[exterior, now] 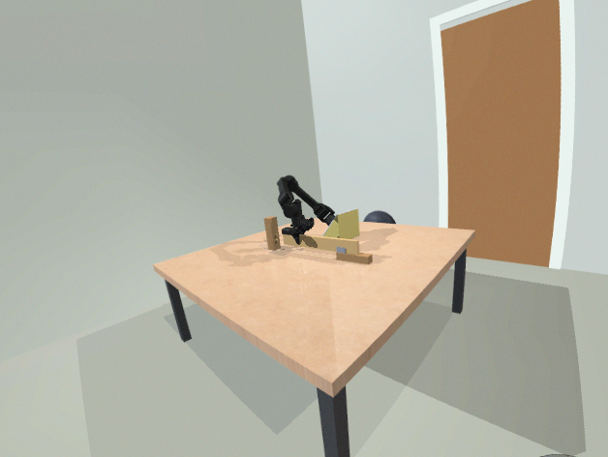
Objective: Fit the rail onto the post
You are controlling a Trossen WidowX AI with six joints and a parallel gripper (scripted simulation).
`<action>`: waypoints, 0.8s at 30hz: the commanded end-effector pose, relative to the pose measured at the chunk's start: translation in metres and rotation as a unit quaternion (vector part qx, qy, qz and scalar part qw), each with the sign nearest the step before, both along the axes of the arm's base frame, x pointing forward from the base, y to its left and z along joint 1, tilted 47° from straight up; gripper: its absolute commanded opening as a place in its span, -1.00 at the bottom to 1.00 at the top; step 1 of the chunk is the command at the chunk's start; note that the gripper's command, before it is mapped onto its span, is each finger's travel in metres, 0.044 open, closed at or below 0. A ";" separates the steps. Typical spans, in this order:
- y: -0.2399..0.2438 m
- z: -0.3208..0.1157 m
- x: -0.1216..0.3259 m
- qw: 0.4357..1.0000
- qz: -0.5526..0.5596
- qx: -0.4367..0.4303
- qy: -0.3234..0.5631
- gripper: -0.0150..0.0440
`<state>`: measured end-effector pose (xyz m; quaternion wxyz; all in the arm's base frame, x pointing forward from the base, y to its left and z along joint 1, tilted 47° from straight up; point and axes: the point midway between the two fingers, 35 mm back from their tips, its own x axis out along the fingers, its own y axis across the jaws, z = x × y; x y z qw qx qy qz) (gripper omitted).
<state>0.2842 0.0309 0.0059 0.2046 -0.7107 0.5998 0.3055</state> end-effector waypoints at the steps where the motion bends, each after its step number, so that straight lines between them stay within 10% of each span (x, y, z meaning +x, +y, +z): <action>1: 0.000 -0.001 0.000 1.000 0.000 0.003 0.000 -0.49; 24: 0.000 -0.001 -0.001 1.000 0.000 0.003 0.000 -0.49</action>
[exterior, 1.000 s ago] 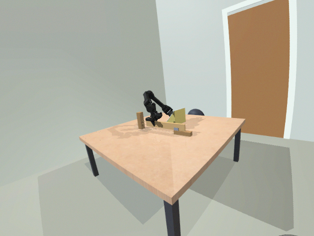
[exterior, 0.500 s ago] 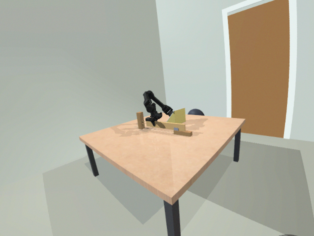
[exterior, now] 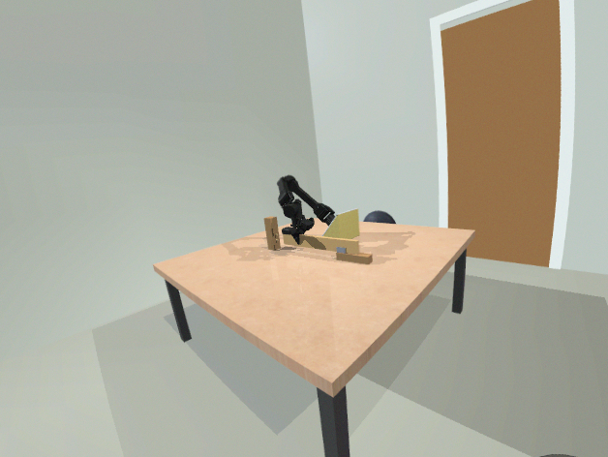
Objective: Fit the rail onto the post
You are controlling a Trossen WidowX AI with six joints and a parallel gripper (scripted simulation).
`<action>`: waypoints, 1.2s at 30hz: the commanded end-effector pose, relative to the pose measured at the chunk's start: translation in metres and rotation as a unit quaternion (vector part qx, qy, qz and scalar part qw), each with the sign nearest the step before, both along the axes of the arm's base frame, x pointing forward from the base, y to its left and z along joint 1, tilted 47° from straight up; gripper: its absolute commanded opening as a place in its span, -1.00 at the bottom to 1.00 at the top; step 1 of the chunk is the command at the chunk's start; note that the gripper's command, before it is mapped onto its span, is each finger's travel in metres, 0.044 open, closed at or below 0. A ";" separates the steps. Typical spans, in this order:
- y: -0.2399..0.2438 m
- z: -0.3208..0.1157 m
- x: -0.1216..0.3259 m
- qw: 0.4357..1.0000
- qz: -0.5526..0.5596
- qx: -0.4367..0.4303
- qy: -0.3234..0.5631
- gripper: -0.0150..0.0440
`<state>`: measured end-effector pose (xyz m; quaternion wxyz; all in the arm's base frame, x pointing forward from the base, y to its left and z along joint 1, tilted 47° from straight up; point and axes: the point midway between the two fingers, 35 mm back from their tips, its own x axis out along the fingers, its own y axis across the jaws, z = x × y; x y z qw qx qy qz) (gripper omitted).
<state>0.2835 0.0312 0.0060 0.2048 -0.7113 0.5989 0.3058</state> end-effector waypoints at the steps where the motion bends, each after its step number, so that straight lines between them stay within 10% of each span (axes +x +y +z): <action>1: 0.000 -0.001 -0.001 1.000 -0.001 0.003 0.001 -0.49; 36: -0.004 0.007 0.002 1.000 -0.001 0.002 0.001 -0.49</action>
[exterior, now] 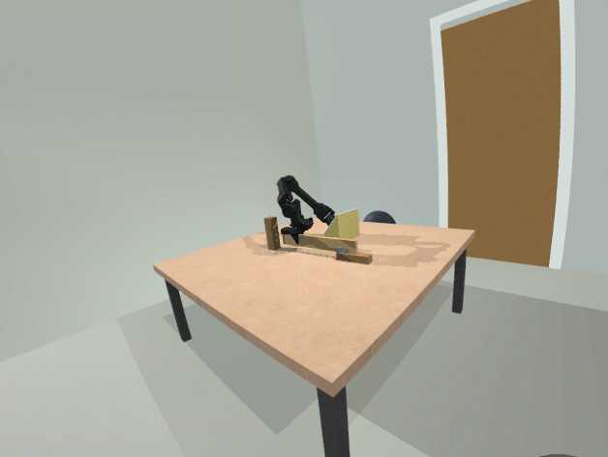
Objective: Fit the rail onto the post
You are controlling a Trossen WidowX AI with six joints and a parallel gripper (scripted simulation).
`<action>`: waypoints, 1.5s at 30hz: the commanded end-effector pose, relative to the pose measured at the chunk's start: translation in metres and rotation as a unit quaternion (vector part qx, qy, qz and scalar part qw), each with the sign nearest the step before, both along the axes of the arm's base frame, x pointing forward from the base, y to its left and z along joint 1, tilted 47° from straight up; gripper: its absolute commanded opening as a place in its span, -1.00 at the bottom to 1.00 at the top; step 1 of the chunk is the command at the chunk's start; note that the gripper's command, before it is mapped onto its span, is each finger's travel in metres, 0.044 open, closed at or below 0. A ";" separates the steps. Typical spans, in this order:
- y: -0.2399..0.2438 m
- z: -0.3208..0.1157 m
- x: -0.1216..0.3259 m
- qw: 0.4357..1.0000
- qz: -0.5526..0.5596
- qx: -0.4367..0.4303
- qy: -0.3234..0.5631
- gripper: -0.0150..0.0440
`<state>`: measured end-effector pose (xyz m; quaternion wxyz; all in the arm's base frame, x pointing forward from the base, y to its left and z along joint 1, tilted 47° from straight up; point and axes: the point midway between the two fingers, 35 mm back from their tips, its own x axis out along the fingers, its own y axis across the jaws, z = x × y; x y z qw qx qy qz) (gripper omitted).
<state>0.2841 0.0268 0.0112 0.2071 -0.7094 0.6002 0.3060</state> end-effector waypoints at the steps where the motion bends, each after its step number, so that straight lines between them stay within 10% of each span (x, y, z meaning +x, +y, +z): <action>1: 0.000 0.002 0.001 1.000 0.002 0.001 0.001 -0.49; 45: -0.010 0.011 0.004 1.000 0.002 0.000 0.001 -0.49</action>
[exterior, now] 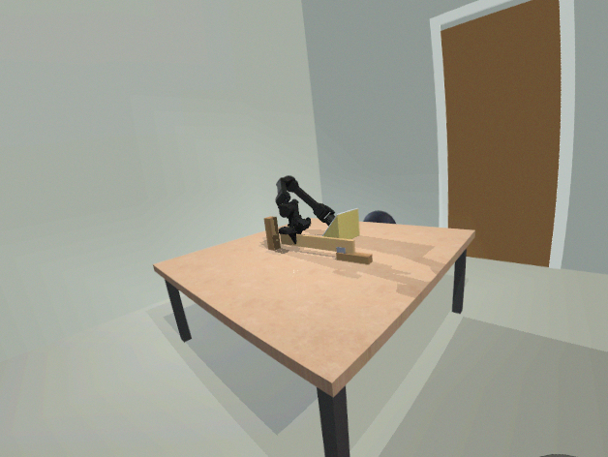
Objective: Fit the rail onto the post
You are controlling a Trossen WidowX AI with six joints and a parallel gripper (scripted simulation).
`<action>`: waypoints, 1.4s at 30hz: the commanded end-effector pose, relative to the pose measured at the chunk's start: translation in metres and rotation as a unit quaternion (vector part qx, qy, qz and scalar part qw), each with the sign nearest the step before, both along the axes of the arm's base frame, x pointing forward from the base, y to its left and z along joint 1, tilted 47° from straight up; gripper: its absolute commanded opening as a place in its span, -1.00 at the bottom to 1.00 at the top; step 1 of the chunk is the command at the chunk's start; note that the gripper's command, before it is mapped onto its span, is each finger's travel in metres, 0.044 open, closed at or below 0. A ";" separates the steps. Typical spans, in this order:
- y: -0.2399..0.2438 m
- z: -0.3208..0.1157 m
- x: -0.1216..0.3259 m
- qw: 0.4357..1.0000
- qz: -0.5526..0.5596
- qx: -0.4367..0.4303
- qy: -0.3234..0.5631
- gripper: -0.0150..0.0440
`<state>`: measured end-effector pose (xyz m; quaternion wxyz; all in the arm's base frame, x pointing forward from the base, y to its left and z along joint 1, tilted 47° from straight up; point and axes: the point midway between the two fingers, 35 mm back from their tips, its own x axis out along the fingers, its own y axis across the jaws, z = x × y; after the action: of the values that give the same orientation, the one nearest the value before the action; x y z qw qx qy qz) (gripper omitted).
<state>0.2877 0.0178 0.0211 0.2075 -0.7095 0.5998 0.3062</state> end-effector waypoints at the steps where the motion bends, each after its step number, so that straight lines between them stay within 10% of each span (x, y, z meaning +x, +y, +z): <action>1: -0.001 0.001 0.000 1.000 0.002 0.000 0.001 -0.49; 42: -0.009 0.011 0.002 1.000 0.002 0.000 0.001 -0.49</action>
<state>0.2898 0.0091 0.0304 0.2079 -0.7096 0.5998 0.3059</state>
